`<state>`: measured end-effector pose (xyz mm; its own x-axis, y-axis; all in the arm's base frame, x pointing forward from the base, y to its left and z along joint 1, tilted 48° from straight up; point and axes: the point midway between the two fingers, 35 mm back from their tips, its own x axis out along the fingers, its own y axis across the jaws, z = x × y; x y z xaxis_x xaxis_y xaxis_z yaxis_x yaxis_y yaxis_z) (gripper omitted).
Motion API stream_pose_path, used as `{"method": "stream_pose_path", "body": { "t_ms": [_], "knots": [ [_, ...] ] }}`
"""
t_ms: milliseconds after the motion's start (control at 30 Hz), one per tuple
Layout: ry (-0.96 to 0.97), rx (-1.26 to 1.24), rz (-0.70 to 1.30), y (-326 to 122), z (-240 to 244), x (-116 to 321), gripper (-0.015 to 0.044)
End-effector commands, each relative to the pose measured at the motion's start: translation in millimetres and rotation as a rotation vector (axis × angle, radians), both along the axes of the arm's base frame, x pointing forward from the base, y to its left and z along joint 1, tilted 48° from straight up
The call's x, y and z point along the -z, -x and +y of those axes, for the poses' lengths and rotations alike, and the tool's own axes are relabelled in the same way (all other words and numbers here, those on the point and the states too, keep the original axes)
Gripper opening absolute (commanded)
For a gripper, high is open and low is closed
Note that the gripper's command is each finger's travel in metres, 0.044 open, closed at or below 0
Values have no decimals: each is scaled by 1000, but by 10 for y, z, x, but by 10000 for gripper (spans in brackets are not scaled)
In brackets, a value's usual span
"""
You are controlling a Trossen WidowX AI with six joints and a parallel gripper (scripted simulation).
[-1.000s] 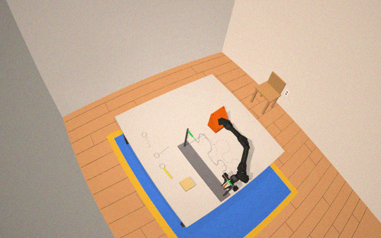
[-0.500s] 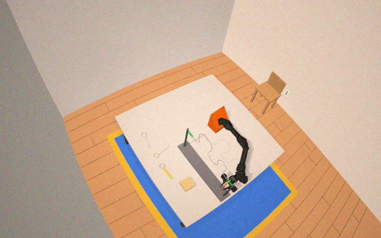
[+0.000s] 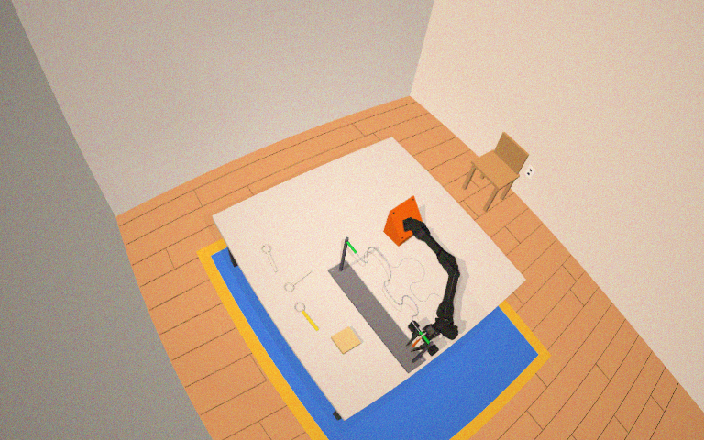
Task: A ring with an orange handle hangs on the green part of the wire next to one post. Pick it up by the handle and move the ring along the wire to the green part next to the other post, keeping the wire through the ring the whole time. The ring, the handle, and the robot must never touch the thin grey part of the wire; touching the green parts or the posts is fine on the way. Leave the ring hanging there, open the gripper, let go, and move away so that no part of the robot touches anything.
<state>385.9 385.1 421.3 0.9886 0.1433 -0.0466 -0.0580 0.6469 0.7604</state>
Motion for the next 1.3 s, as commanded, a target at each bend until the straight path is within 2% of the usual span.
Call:
{"method": "stream_pose_path", "body": {
  "t_ms": [0, 100, 500, 1267],
  "knots": [
    [4, -4, -1, -3, 1, -7, 160],
    [4, -4, -1, -3, 1, -7, 160],
    [0, 0, 0, 0, 0, 0, -150],
    [3, -3, -4, -20, -110, -83, -150]
  ]
}}
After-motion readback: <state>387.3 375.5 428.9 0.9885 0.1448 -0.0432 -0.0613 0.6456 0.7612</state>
